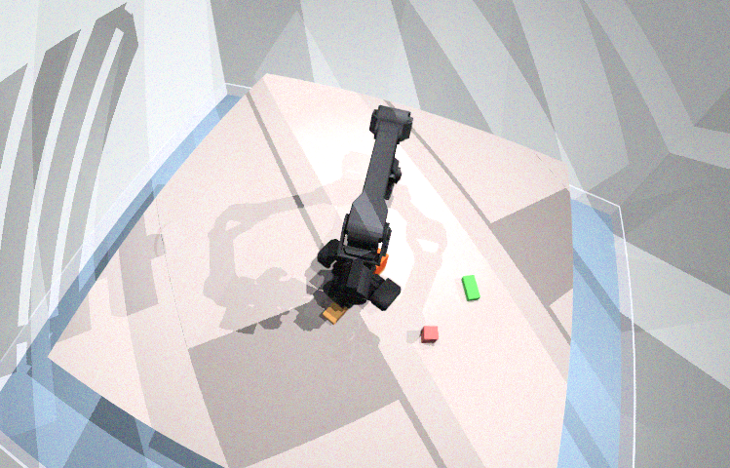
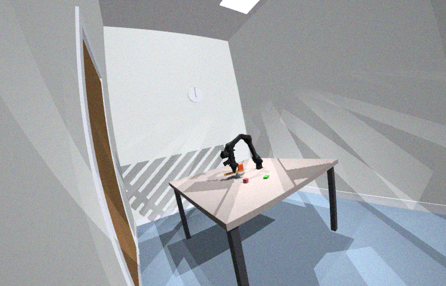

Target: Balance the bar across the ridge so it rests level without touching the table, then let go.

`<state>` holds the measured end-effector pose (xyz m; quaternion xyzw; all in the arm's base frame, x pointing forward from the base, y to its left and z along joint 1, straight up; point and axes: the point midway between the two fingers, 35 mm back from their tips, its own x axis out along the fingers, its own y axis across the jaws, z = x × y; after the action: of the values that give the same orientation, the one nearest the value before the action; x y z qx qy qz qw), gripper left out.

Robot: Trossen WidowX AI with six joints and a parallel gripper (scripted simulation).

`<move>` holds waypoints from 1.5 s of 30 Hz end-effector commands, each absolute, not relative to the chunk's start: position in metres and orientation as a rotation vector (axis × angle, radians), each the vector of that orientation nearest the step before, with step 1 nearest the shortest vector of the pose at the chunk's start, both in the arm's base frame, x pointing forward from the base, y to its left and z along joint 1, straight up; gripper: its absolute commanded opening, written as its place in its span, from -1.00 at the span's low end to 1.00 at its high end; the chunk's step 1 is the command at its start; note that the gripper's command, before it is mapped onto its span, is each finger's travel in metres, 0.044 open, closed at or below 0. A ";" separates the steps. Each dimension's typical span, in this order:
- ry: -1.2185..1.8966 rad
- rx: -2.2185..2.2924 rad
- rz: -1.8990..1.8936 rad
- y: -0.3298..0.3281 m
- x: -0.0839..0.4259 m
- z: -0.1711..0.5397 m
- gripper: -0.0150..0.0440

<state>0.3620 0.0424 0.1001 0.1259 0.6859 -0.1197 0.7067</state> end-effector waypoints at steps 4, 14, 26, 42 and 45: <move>1.524 0.280 -0.266 0.042 0.362 0.100 -0.49; 1.524 0.280 -0.266 0.042 0.362 0.100 -0.14; 1.524 0.280 -0.266 0.042 0.362 0.100 0.07; 1.524 0.280 -0.266 0.042 0.362 0.100 0.08; 1.524 0.280 -0.266 0.042 0.362 0.100 0.08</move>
<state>0.3621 0.0424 0.1001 0.1259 0.6858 -0.1197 0.7068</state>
